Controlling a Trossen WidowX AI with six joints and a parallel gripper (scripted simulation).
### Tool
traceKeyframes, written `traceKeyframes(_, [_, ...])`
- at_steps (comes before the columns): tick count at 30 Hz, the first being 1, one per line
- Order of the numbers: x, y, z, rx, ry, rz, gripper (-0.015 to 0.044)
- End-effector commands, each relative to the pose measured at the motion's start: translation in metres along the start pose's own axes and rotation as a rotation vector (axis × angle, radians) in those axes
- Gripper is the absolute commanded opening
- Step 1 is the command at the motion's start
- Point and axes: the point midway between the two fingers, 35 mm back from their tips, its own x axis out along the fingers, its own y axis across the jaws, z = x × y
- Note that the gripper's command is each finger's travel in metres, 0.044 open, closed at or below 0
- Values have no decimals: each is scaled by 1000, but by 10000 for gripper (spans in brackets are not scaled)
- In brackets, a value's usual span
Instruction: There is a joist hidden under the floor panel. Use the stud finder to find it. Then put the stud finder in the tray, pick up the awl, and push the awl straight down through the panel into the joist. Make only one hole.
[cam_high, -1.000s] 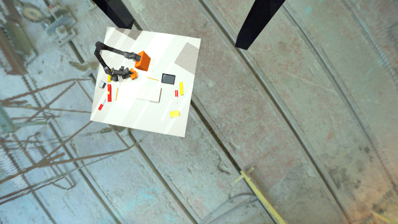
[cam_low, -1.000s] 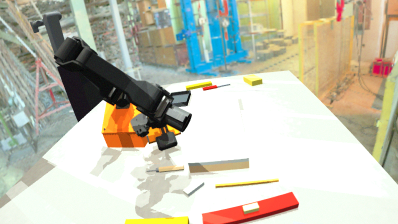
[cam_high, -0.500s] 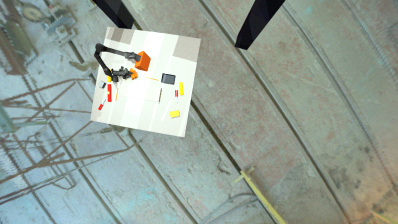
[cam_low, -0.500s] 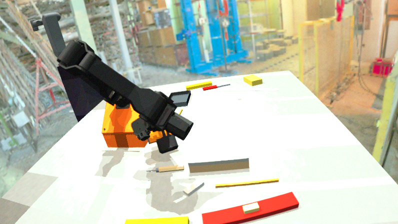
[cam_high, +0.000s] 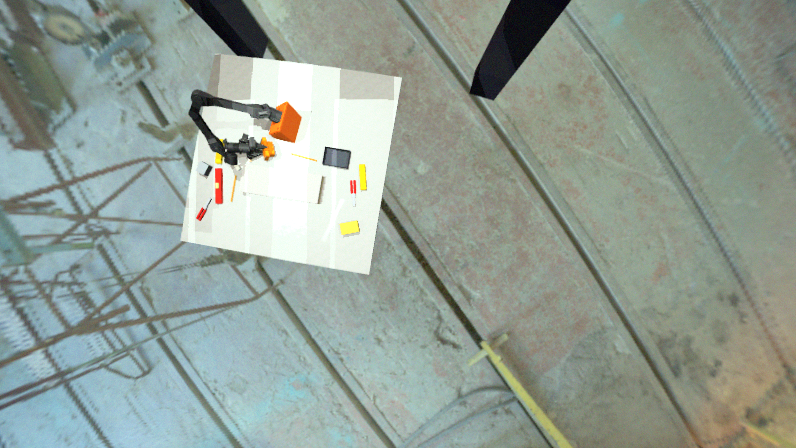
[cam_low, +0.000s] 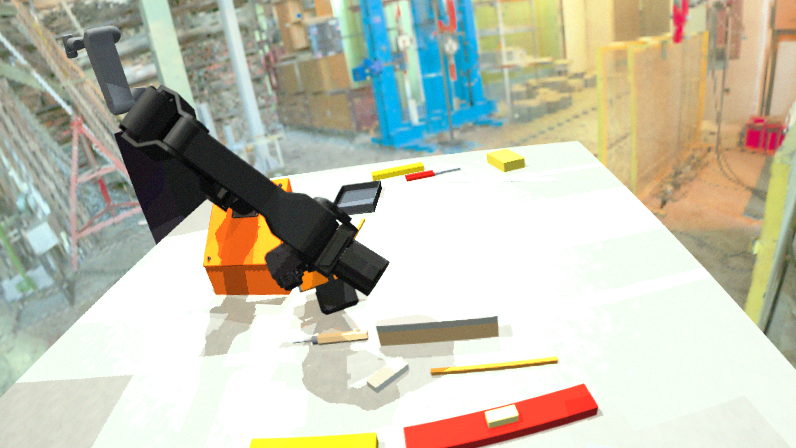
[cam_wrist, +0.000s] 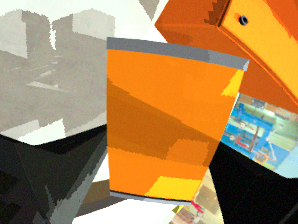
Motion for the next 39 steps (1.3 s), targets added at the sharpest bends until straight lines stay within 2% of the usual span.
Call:
traceKeyframes(1, [5, 5, 0, -3, -3, -6, 0])
traceKeyframes(11, [14, 18, 1, 5, 5, 5, 0])
traceKeyframes(28, [11, 16, 1, 7, 7, 7, 440])
traceKeyframes(39, [-2, 17, 0, 7, 7, 9, 440])
